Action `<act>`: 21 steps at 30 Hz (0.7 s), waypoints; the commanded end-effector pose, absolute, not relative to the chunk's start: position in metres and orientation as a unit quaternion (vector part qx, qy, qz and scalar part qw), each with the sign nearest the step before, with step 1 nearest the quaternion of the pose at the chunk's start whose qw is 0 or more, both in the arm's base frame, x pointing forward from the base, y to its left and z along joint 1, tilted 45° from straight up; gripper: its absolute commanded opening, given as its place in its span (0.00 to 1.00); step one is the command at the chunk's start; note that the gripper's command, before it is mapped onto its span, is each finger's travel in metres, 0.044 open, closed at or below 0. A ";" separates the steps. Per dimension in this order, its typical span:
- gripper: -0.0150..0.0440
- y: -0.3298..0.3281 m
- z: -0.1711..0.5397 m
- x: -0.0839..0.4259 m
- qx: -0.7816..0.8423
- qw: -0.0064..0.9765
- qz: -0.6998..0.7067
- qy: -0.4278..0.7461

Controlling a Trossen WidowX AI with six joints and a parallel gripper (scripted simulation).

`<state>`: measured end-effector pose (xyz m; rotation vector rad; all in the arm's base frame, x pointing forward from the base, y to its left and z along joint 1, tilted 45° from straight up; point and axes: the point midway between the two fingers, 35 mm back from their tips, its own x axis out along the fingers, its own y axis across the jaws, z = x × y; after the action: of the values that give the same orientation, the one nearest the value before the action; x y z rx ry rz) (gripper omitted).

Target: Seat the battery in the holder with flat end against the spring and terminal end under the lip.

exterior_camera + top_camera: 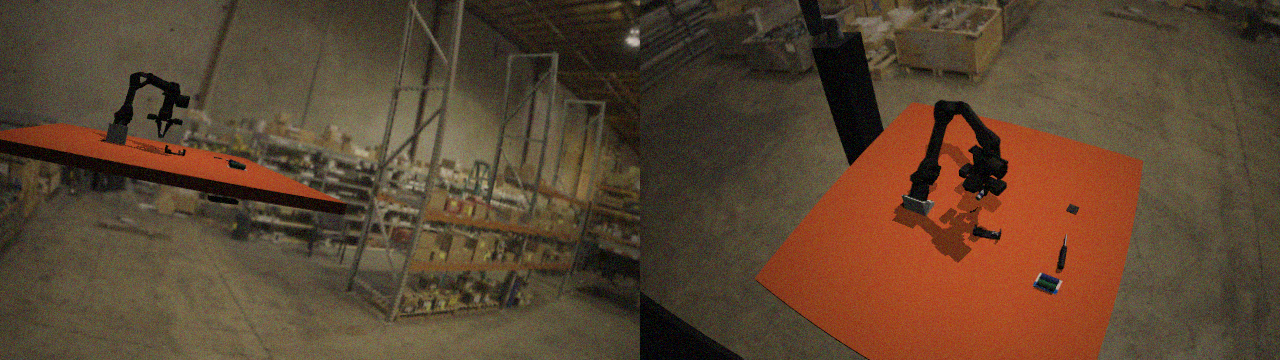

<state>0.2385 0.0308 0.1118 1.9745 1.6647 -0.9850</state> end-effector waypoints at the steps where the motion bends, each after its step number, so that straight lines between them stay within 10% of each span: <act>1: 0.37 0.021 0.109 0.248 0.681 0.254 -0.296 0.619; 21: 0.37 -0.029 0.080 0.282 0.519 0.512 -0.024 0.684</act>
<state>0.2761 -0.0191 0.0852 1.3574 1.6674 -0.1708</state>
